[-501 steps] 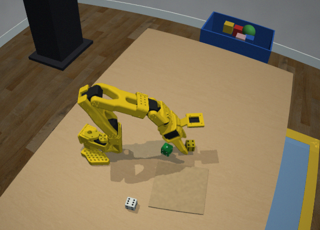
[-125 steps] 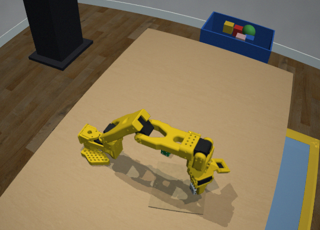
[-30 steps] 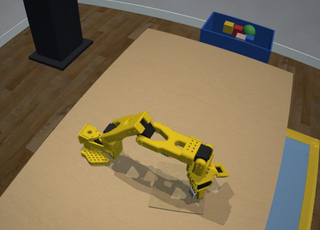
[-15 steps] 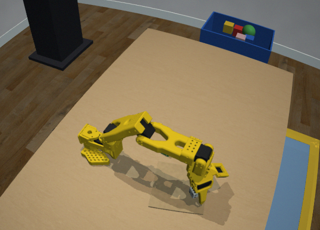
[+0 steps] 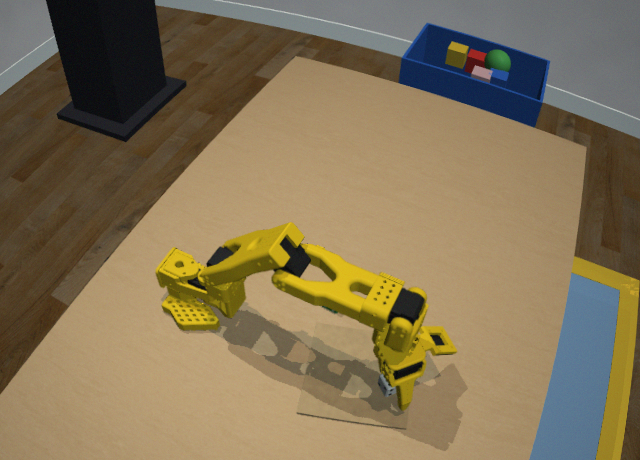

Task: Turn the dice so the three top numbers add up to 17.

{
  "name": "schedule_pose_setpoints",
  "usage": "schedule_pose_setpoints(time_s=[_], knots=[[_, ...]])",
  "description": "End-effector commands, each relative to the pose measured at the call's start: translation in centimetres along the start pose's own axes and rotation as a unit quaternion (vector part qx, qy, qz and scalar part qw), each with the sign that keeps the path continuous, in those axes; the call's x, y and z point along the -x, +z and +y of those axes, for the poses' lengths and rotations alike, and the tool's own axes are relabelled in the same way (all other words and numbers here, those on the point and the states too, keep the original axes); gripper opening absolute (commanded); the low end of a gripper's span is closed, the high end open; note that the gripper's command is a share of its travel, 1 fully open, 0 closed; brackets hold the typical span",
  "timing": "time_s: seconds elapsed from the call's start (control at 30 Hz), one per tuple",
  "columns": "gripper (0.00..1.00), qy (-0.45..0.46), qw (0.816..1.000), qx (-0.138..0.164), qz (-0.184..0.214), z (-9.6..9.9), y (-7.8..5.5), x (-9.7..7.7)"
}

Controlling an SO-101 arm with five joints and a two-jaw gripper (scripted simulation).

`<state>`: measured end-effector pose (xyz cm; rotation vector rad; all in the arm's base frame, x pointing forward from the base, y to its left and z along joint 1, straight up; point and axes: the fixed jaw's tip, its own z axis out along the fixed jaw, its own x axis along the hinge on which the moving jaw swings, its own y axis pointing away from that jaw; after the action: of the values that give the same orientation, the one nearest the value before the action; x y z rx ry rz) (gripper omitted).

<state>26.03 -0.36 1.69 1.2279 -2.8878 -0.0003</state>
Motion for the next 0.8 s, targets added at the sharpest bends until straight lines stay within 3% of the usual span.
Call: schedule_pose_setpoints(time_s=[0.0, 0.5, 0.77], knots=[[0.33, -0.009, 0.999, -0.029, -0.027, -0.2, -2.2, 0.6], [0.33, -0.006, 0.995, -0.070, -0.064, -0.2, -6.4, 0.5], [0.33, -0.005, 0.994, -0.078, -0.072, -0.2, -7.0, 0.6]])
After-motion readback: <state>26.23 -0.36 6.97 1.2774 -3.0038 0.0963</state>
